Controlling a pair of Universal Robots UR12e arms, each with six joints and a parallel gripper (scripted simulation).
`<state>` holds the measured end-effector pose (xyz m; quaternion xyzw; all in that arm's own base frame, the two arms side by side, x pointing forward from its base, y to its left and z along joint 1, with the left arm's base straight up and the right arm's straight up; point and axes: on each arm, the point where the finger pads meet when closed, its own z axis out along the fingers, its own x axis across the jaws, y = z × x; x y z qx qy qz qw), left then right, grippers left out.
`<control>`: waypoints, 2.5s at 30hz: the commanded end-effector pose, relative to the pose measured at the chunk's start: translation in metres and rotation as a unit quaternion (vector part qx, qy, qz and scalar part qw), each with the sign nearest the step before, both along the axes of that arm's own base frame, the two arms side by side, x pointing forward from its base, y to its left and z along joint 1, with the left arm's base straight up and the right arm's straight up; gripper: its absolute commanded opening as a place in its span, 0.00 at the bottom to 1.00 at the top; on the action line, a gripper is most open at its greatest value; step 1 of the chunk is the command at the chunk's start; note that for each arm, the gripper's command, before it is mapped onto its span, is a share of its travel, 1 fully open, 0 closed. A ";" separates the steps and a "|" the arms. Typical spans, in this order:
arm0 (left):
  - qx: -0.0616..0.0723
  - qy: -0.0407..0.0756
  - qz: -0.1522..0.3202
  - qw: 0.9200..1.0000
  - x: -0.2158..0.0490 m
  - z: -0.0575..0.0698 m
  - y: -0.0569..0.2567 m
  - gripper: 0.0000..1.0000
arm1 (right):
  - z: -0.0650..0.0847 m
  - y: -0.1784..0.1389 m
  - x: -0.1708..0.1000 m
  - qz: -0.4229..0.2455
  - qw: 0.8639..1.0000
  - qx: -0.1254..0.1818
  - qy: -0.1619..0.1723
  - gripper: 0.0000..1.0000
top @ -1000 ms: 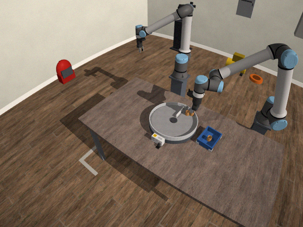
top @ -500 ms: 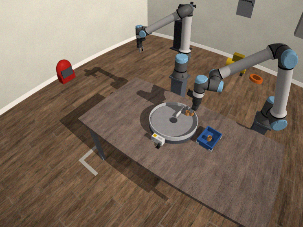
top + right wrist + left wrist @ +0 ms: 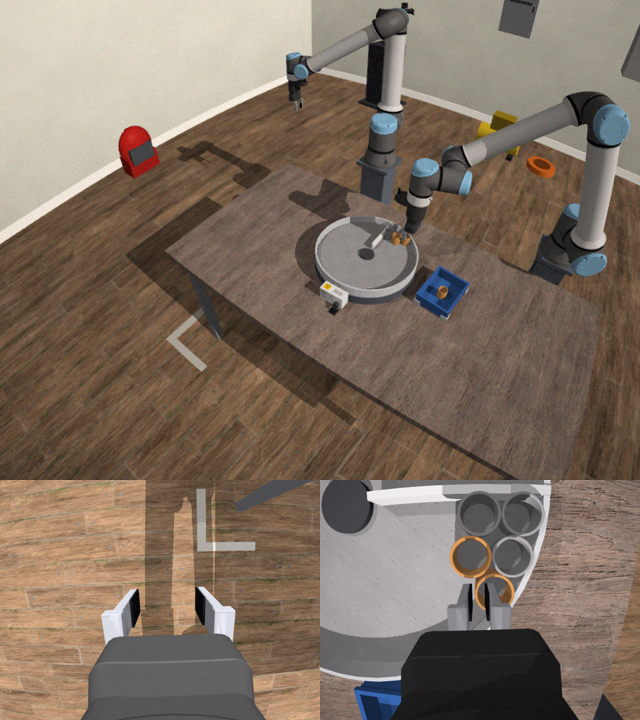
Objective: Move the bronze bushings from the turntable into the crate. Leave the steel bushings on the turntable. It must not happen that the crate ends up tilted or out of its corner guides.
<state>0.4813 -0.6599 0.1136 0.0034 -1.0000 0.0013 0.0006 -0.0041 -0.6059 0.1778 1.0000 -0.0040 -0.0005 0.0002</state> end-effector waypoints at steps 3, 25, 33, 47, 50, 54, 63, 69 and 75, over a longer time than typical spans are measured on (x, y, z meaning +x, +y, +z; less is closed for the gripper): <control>-0.002 -0.001 0.000 1.000 0.001 0.003 -0.002 0.36 | -0.001 0.002 -0.001 0.000 1.000 0.000 0.000 1.00; -0.001 -0.001 0.000 1.000 0.001 0.000 0.000 0.36 | -0.001 0.002 -0.001 0.000 1.000 0.000 0.000 1.00; -0.001 -0.001 0.000 1.000 0.001 0.000 0.000 0.36 | -0.001 0.002 -0.001 0.000 1.000 0.000 0.000 1.00; -0.001 -0.001 0.000 1.000 0.001 0.000 0.000 0.36 | -0.001 0.002 -0.001 0.000 1.000 0.000 0.000 1.00; -0.001 -0.001 0.000 1.000 0.001 0.000 0.000 0.36 | -0.001 0.002 -0.001 0.000 1.000 0.000 0.000 1.00; -0.001 -0.001 0.000 1.000 0.001 0.000 0.000 0.36 | -0.001 0.002 -0.001 0.000 1.000 0.000 0.000 1.00; 0.000 0.000 0.000 1.000 0.000 -0.002 0.002 0.36 | -0.001 0.002 -0.001 0.000 1.000 0.000 0.000 1.00; -0.001 -0.001 0.000 1.000 0.000 -0.001 0.001 0.36 | -0.001 0.002 -0.001 0.000 1.000 0.000 0.000 1.00; -0.001 -0.001 0.000 1.000 0.000 -0.001 0.001 0.36 | -0.001 0.002 -0.001 0.000 1.000 0.000 0.000 1.00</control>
